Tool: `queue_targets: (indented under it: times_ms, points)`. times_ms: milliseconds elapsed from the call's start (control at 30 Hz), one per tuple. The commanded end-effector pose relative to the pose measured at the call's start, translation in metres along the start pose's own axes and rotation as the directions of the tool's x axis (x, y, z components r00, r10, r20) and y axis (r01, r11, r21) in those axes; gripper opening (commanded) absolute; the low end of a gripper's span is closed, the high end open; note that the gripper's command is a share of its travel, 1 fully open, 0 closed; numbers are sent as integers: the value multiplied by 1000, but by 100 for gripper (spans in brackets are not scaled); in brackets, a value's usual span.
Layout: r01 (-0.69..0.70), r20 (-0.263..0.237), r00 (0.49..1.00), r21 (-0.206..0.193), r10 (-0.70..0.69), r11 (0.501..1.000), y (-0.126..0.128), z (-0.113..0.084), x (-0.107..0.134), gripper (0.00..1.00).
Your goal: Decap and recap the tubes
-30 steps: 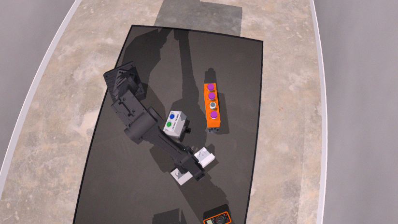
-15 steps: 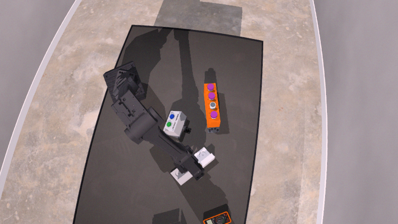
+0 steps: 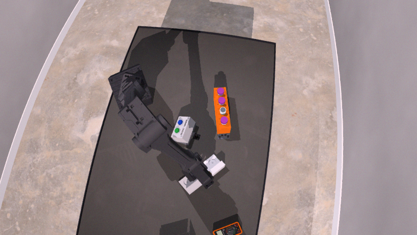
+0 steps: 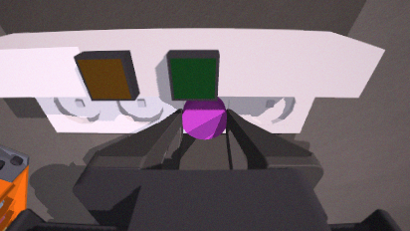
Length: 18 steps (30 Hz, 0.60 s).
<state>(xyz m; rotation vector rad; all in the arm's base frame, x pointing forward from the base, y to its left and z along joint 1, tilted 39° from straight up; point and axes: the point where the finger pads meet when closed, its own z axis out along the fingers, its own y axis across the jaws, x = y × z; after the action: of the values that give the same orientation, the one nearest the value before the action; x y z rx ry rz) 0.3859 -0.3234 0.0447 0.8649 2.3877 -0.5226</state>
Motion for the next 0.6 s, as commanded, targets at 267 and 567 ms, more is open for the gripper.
queue_targets:
  times_ms: [267,567]
  points:
    - [-5,14,1000,4,5,1000,-5,12,-11,0]
    - [-2,14,1000,2,2,1000,-3,11,-10,0]
